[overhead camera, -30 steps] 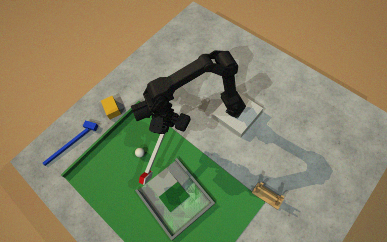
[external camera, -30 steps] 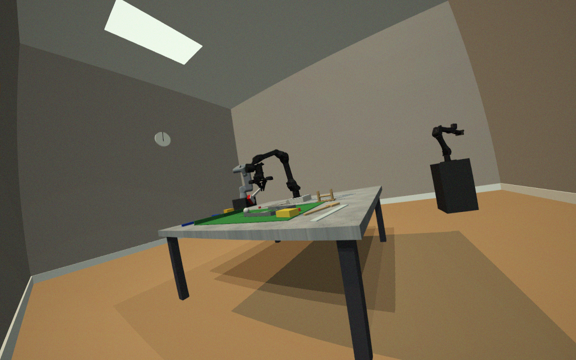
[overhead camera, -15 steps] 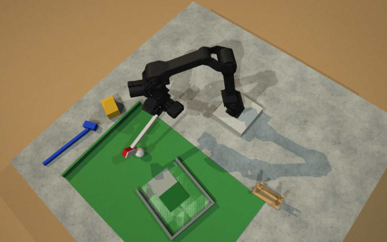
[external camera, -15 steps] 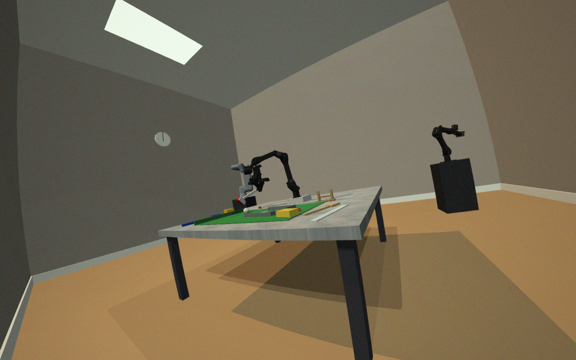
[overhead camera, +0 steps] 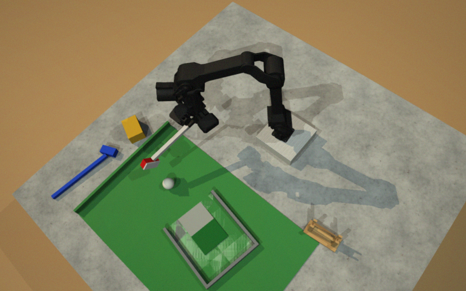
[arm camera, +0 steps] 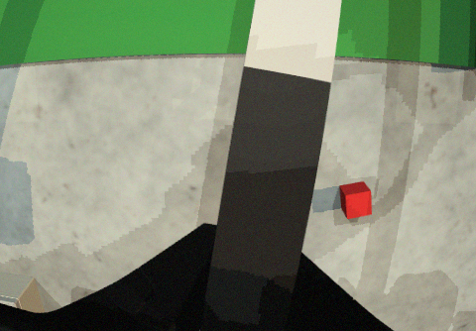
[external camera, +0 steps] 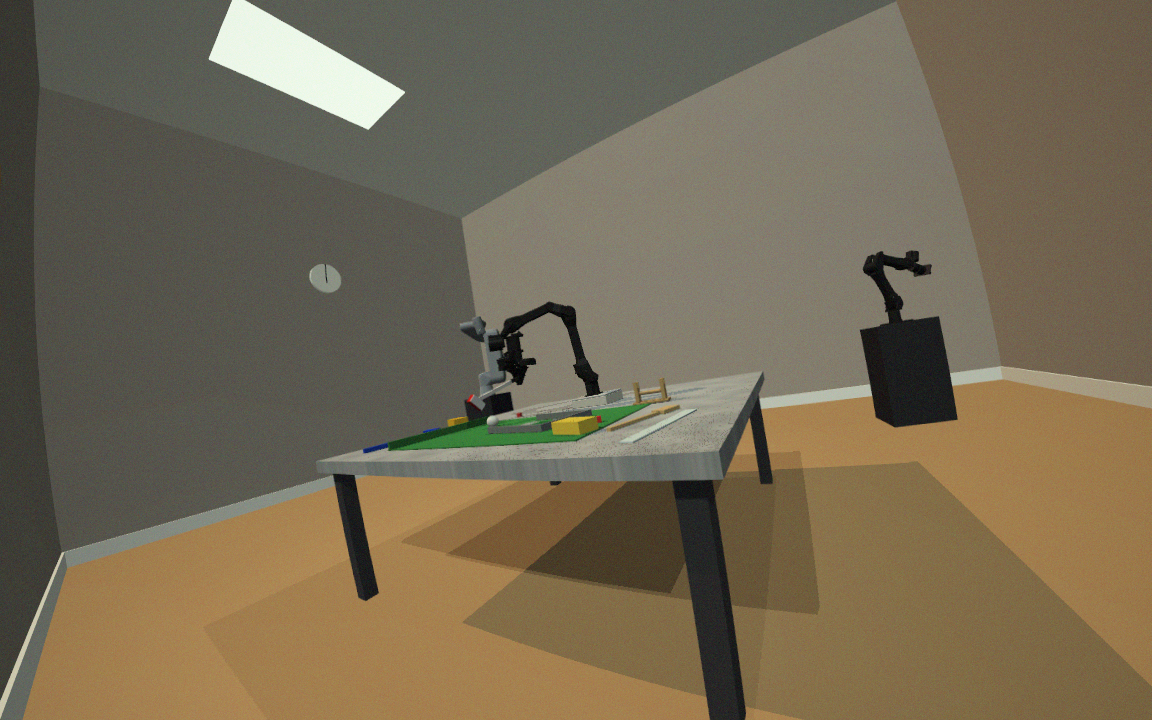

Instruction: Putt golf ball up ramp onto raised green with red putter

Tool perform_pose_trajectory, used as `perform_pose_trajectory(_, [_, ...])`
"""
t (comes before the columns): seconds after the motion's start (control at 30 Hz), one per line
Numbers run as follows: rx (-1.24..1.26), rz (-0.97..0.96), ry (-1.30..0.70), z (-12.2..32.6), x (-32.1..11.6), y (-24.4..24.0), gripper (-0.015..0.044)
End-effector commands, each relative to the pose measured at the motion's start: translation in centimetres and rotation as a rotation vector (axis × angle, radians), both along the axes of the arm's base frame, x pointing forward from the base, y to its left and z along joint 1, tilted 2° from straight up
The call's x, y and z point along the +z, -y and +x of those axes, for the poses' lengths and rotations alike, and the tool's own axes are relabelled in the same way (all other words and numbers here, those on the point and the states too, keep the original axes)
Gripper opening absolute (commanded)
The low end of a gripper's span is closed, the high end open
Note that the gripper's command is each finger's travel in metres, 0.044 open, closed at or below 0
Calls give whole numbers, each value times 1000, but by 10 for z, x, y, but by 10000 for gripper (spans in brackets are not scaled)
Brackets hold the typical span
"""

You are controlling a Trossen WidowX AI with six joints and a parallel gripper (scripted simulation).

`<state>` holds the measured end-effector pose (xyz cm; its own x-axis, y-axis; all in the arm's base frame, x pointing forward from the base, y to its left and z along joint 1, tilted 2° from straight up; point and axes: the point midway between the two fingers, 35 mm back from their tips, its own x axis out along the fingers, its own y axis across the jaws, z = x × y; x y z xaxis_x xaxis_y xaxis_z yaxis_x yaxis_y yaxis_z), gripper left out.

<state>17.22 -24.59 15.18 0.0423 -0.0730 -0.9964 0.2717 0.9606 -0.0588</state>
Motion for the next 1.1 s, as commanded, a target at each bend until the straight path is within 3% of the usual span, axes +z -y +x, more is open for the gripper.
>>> perform_pose_trajectory(0.0, [-7,3,6,0,-11,0,0])
perform_pose_trajectory(0.2, [-7,3,6,1,-33,1,0])
perform_pose_trajectory(1.07, [-3,-2,2,1,-60,3,0])
